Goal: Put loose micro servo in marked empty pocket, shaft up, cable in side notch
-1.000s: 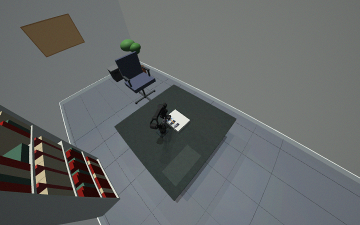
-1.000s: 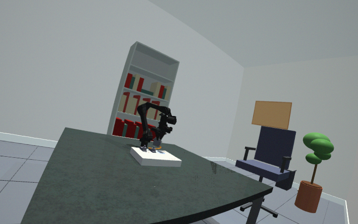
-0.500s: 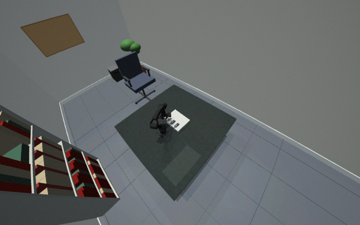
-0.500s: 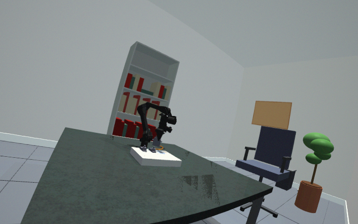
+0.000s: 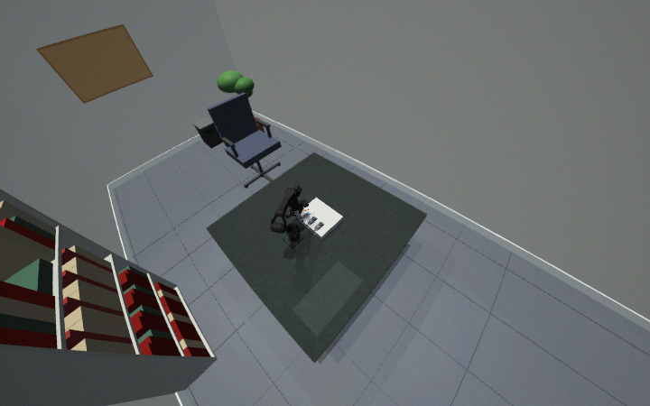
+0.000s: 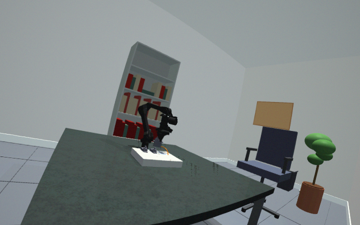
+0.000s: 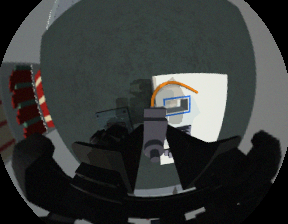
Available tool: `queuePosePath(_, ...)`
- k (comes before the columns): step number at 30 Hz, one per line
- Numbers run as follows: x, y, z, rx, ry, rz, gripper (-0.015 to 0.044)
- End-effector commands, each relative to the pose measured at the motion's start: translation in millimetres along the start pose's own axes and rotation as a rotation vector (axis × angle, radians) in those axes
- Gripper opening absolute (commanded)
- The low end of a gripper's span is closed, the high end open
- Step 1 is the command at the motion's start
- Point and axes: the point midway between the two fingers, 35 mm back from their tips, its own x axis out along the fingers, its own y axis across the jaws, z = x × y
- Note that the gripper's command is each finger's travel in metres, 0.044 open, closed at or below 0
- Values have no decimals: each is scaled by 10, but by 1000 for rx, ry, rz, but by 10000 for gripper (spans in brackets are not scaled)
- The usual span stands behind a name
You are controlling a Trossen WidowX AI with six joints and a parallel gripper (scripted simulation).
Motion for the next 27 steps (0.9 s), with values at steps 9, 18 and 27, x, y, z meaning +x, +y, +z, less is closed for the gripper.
queuePosePath(9, -2, -3, 8, -435, -3, 0, 0)
queuePosePath(18, -2, -3, 8, -747, -3, 0, 0)
queuePosePath(27, -2, -3, 8, -1060, -3, -1, 0)
